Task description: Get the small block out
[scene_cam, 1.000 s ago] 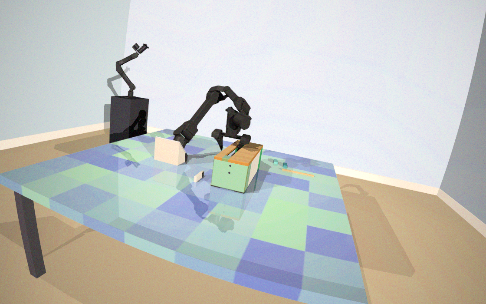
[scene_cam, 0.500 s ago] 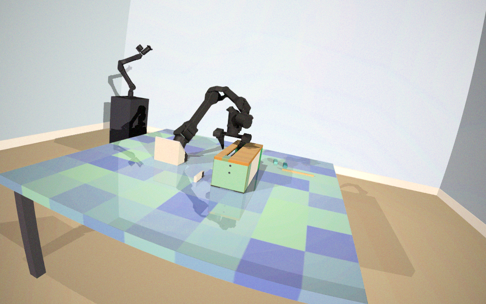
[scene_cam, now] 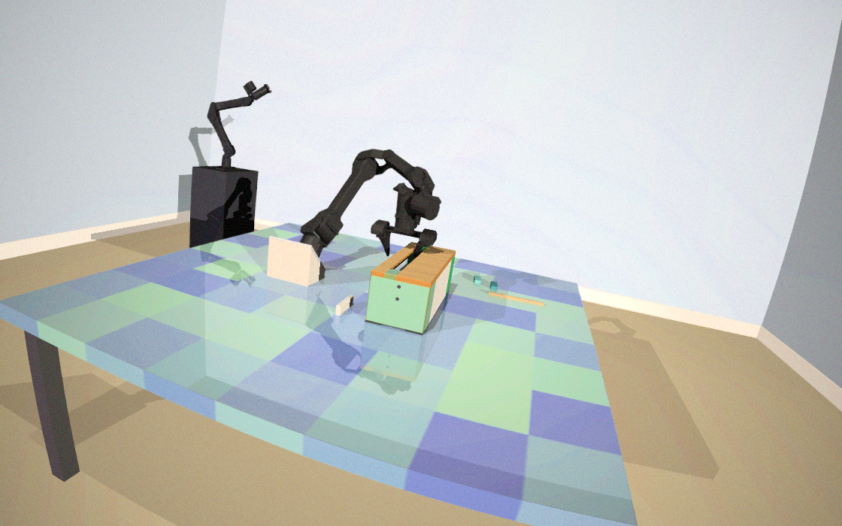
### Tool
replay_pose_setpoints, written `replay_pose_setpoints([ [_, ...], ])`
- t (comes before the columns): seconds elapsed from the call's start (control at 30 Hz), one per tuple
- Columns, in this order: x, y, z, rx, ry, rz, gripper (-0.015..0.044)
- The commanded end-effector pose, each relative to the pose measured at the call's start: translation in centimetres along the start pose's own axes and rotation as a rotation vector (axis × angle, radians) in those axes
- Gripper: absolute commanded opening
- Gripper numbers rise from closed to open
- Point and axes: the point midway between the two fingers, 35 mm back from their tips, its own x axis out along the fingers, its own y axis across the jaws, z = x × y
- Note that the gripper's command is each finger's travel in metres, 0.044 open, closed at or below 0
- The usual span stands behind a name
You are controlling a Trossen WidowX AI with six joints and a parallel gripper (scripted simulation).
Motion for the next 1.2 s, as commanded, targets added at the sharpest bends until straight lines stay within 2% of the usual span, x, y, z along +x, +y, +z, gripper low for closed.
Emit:
replay_pose_setpoints([
  [0.0, 0.4, -0.2, 0.9, -0.014, -0.014, -0.001, 0.0400],
  [0.7, 0.5, -0.3, 1.7, -0.013, -0.013, -0.002, 0.0400],
  [0.83, -1.5, -1.1, -1.4, -0.004, 0.006, -0.015, 0.0400],
  [1.07, -7.8, -0.3, -11.3, 0.013, 0.008, -0.038, 0.0400],
  [1.17, -8.8, 0.3, -12.9, 0.012, 0.000, -0.042, 0.0400],
])
